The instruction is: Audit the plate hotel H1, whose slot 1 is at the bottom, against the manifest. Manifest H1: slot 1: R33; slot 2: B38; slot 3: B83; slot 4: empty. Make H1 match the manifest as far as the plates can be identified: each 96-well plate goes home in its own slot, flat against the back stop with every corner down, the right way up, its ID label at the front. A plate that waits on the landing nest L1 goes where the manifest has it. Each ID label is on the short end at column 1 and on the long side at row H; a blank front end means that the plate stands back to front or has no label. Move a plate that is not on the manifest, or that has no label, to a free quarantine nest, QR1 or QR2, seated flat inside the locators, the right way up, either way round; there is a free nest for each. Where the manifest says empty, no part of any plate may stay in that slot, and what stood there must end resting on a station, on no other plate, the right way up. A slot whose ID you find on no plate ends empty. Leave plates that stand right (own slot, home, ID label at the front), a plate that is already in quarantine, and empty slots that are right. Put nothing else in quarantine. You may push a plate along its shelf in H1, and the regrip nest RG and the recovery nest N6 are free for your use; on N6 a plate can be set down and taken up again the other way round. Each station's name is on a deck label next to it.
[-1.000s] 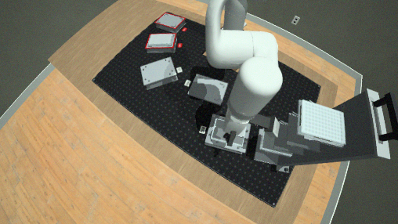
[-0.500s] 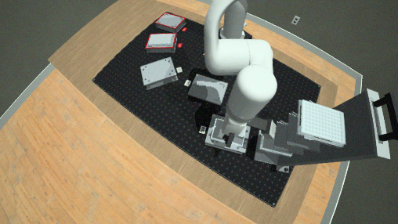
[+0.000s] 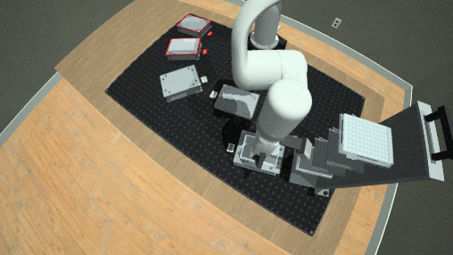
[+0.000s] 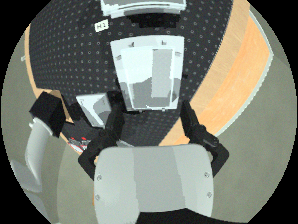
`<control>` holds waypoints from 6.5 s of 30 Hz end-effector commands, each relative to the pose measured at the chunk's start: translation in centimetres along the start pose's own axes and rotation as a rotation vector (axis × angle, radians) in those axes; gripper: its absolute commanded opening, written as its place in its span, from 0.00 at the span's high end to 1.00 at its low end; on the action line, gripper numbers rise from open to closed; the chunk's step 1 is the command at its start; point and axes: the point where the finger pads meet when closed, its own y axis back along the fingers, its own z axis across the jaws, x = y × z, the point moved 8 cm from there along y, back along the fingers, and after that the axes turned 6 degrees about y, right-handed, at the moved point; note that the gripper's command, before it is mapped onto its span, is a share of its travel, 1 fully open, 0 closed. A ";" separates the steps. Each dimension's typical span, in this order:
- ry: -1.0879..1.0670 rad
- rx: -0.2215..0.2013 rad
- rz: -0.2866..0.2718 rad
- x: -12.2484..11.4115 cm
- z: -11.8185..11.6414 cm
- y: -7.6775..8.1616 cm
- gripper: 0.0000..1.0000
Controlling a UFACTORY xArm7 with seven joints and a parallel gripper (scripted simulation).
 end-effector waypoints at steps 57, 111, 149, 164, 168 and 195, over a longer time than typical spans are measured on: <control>0.000 -0.004 0.000 0.0 0.1 -5.1 0.00; 0.000 -0.004 0.000 0.0 0.1 -5.8 1.00; 0.000 -0.004 0.000 0.0 0.1 -5.5 1.00; 0.000 -0.004 0.000 0.0 0.1 -4.6 1.00; 0.000 -0.004 0.000 0.0 0.1 -4.3 1.00; 0.000 -0.004 0.000 0.0 0.1 -2.8 1.00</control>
